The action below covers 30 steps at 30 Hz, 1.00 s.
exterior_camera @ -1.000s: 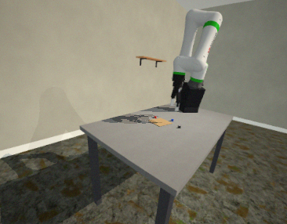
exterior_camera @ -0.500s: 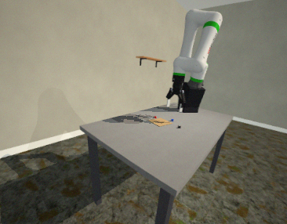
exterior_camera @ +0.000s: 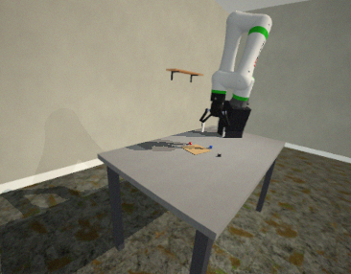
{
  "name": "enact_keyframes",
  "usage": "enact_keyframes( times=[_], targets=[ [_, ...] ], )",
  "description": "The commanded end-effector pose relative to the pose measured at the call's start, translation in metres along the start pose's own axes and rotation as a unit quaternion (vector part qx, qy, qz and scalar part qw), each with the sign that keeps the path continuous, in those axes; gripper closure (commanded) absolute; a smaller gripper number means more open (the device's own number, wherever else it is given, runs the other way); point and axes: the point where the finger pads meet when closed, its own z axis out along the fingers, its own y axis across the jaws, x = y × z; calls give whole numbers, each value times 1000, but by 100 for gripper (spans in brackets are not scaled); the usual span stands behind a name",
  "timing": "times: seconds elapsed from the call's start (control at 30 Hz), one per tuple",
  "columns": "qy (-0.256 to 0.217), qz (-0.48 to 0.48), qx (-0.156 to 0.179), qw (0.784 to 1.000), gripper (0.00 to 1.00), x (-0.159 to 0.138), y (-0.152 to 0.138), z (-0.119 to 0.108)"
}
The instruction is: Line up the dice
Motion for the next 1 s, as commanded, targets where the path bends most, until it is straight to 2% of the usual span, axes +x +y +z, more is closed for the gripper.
enact_keyframes(
  times=[0.0,0.2,0.23,0.97],
  targets=[
    [2,-31,12,999,0,0,0,1],
    [2,-47,12,999,0,0,0,1],
    [2,-47,12,999,81,0,0,1],
    [2,-47,12,999,81,0,0,1]
  ],
)
